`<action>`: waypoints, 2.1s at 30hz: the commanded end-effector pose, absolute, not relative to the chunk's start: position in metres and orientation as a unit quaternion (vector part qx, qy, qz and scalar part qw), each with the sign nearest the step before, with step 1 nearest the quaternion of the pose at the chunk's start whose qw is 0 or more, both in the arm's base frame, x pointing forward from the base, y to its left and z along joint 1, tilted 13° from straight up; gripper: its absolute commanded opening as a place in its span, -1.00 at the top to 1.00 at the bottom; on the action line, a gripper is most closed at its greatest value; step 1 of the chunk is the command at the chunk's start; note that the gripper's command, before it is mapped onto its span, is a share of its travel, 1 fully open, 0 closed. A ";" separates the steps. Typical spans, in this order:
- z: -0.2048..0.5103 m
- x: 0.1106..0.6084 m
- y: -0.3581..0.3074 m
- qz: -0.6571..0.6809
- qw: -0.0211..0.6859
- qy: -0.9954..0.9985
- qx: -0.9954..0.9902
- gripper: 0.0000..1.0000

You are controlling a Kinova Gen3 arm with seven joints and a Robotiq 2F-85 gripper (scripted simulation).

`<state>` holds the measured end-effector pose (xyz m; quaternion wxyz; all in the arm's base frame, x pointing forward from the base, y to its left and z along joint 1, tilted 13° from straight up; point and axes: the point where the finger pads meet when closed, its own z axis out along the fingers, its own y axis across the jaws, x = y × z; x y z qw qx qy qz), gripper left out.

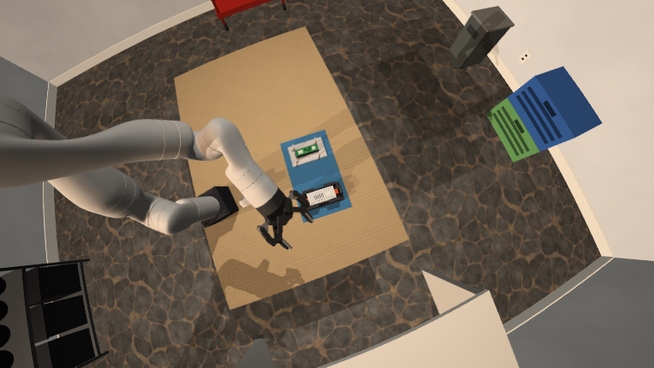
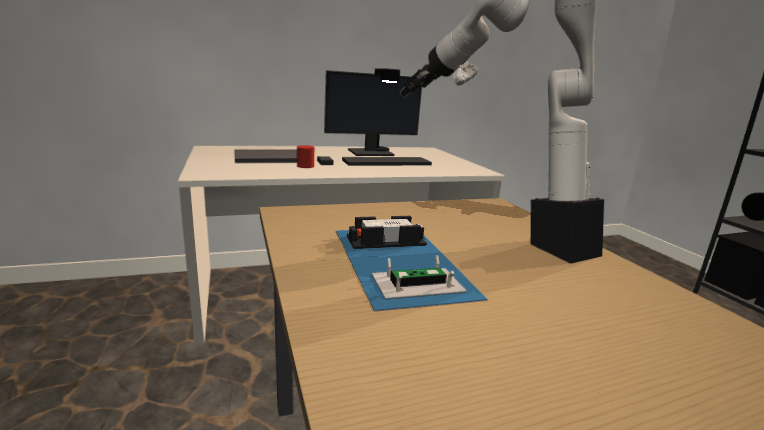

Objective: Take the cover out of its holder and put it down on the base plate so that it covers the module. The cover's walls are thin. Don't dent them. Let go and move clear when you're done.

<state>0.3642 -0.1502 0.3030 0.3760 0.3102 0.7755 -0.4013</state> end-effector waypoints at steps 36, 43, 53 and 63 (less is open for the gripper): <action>0.296 0.413 -0.089 -0.294 0.250 0.903 0.191 -1.00; 0.296 0.412 -0.092 -0.270 0.219 0.923 0.163 -1.00; 0.296 0.411 -0.092 -0.245 0.187 0.942 0.134 -1.00; 0.297 0.410 -0.094 -0.219 0.156 0.957 0.106 -1.00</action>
